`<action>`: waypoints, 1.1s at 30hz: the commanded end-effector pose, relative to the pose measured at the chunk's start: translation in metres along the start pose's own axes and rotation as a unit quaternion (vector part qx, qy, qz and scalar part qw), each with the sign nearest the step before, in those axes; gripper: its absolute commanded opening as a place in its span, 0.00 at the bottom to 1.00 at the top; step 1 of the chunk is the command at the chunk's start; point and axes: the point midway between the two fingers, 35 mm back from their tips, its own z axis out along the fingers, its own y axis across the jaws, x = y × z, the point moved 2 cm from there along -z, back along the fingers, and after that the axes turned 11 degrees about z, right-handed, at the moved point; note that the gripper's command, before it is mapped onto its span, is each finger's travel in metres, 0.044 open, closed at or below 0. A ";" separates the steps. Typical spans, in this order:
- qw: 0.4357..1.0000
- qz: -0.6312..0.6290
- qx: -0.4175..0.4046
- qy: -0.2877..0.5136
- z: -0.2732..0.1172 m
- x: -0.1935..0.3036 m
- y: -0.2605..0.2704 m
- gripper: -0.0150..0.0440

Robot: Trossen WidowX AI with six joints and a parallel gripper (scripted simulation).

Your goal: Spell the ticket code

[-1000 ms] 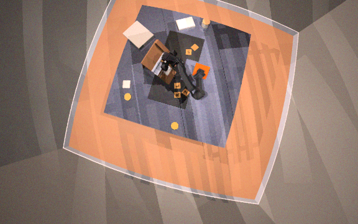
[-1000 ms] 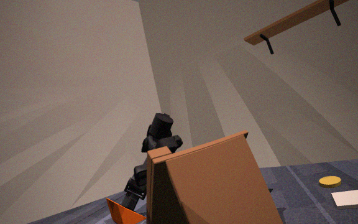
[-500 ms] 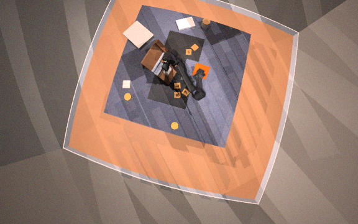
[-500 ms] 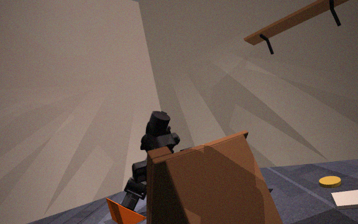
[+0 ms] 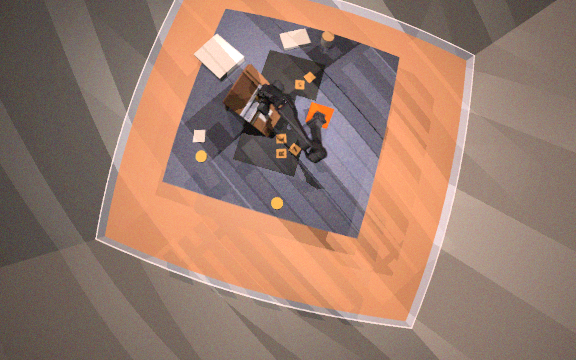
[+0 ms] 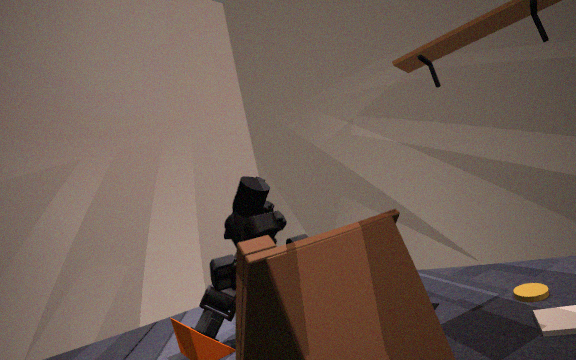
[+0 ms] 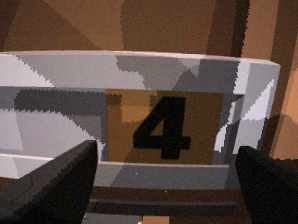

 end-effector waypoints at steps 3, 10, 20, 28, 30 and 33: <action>1.000 -0.002 -0.002 0.000 -0.004 0.000 0.000 0.75; 1.000 -0.002 -0.002 0.000 -0.008 0.001 -0.002 0.75; 1.000 -0.002 -0.002 0.000 -0.013 0.002 -0.003 0.75; 1.000 -0.002 -0.002 0.000 -0.016 0.002 -0.003 0.75; 1.000 -0.002 -0.002 0.000 -0.016 0.002 -0.003 0.75; 1.000 -0.002 -0.002 0.000 -0.017 0.002 -0.003 0.75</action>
